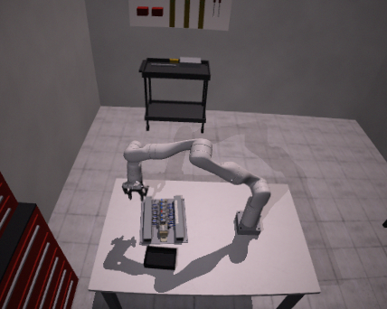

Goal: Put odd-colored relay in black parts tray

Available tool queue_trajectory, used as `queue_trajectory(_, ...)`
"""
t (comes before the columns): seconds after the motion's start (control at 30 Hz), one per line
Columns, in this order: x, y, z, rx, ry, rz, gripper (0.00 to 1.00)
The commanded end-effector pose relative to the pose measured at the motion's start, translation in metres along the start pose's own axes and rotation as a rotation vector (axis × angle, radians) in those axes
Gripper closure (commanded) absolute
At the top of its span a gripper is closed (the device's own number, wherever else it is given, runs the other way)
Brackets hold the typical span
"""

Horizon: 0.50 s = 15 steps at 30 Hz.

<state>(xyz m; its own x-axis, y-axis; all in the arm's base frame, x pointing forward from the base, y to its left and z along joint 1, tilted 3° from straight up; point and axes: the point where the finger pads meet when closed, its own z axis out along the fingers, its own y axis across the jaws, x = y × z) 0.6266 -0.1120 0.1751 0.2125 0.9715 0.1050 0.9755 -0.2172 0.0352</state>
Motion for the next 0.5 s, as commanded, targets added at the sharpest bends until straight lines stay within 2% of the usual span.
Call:
queue_trajectory(0.0, -0.010, -0.006, 0.005, -0.003, -0.002, -0.009, 0.39)
queue_trajectory(0.47, -0.041, -0.032, 0.028, 0.004, -0.012, -0.041, 0.39)
